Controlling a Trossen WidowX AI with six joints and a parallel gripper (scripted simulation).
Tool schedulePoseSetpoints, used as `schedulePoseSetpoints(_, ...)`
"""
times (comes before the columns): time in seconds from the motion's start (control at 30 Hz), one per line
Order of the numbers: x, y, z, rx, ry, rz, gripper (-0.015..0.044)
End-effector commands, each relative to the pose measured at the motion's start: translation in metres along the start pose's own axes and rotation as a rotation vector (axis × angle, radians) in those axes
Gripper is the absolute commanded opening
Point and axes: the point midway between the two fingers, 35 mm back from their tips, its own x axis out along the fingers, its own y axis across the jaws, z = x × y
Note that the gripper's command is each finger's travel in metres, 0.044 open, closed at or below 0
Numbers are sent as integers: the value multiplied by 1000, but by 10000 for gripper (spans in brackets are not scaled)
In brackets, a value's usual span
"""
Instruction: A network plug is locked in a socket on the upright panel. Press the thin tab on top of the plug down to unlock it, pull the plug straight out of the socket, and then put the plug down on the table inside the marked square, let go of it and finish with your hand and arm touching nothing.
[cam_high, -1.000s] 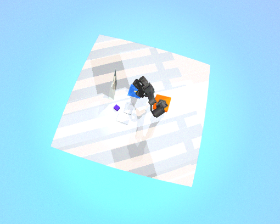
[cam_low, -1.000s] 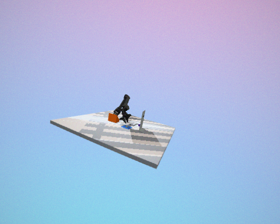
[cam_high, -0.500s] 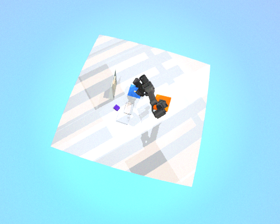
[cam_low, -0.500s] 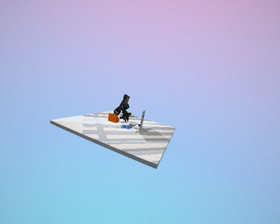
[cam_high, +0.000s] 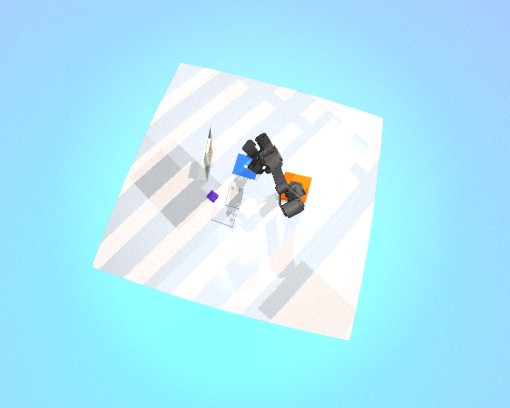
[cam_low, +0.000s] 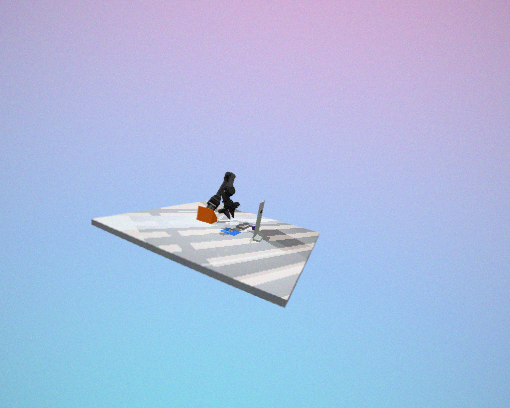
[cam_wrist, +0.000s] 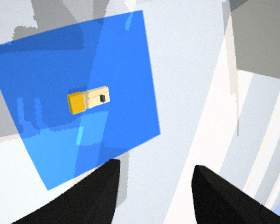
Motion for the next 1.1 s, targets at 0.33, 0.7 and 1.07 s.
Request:
schedulePoseSetpoints(0.33,-20,-10,2,-5,-4,-8,156)
schedulePoseSetpoints(0.7,-34,-22,0,-1,0,-1,156)
schedulePoseSetpoints(1.07,-61,-43,-1,-1,5,-5,156)
